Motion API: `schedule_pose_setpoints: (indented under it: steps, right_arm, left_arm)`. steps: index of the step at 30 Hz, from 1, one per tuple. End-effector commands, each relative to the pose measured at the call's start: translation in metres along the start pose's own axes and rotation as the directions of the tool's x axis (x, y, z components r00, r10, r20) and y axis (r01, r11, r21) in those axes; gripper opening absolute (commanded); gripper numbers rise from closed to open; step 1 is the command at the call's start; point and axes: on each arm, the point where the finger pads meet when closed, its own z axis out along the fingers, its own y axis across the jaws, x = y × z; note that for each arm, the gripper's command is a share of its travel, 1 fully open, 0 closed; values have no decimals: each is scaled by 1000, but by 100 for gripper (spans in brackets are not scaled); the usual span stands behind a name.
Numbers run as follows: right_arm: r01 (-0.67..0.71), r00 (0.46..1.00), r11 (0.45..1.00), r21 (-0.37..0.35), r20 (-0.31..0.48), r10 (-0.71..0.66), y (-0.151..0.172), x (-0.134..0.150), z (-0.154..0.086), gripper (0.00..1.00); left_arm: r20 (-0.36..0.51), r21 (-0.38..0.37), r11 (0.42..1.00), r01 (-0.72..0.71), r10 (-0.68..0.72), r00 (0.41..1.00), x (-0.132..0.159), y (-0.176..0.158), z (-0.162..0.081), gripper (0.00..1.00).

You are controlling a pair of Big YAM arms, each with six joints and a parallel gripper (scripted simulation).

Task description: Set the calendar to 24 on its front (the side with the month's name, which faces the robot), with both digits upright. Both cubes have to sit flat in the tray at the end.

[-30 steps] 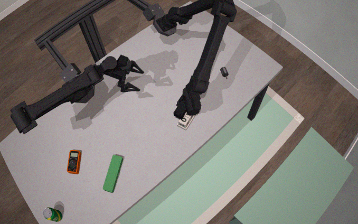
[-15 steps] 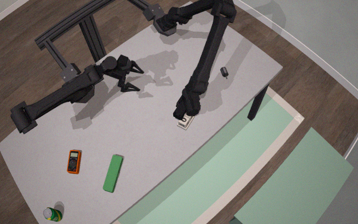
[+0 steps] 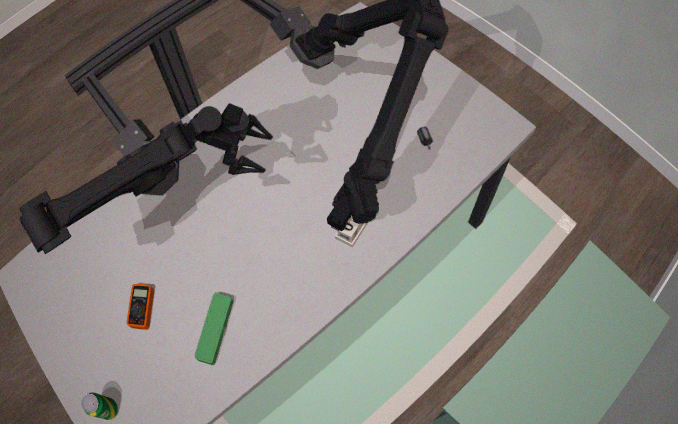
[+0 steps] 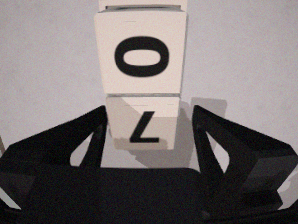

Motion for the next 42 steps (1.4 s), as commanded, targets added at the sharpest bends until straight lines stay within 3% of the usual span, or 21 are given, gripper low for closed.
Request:
schedule_pose_setpoints:
  steps: [1,7,11,18,19,38,41,42]
  right_arm:
    - [-13,1000,1000,4,18,13,-1,-7,1,100]
    - [-13,1000,1000,4,18,13,-1,-7,1,100]
    - [-13,1000,1000,4,18,13,-1,-7,1,100]
    - [-13,1000,1000,4,18,13,-1,-7,1,100]
    - [-13,1000,1000,4,18,13,-1,-7,1,100]
    - [-13,1000,1000,4,18,13,-1,-7,1,100]
    - [-13,1000,1000,4,18,13,-1,-7,1,100]
    - [-13,1000,1000,4,18,13,-1,-7,1,100]
  left_arm:
    - [22,-15,1000,-5,5,1000,-15,6,2,69]
    - [12,-11,1000,9,-9,1000,-8,11,17,69]
    - [33,-26,1000,11,-10,999,-15,14,4,69]
    - [31,-24,1000,10,-9,999,-14,13,4,69]
    - [31,-24,1000,10,-9,999,-14,13,4,61]
    - [33,-26,1000,11,-10,999,-6,9,0,39]
    - [29,-22,1000,6,-5,1000,-3,5,1,5]
    - [29,-22,1000,6,-6,1000,-4,7,0,0]
